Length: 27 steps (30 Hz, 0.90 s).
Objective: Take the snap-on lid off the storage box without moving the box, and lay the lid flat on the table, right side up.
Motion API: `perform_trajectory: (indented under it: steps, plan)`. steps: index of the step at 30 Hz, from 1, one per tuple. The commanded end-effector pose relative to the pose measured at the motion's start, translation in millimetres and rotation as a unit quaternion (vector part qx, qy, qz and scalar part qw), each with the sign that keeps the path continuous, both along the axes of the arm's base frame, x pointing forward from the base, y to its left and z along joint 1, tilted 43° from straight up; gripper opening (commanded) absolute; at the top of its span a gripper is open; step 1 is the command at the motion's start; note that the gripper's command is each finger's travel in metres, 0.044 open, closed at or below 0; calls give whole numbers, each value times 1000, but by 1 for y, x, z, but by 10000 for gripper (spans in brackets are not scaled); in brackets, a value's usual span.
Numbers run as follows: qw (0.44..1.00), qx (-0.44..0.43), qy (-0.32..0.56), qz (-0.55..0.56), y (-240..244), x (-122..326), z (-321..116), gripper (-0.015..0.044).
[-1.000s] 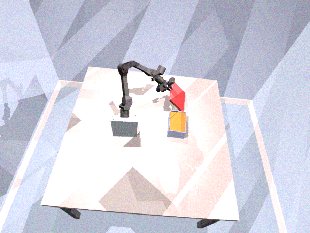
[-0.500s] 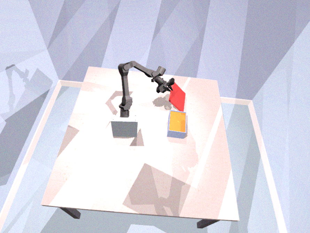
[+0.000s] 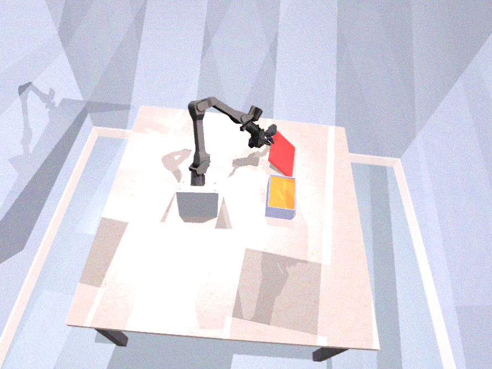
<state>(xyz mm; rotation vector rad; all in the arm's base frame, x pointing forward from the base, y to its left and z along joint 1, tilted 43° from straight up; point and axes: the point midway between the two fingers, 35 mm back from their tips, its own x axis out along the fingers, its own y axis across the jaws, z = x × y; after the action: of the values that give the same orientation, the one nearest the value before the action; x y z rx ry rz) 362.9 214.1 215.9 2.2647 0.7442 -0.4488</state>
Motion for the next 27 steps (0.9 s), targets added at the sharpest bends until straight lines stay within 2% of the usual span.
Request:
perform_trajectory:
  steps: [1, 27]
  plan:
    - [1000, -4, 7, 3, 5, 0, -9, 0]
    - [1000, -3, 7, 3, 19, 0, -24, 0]
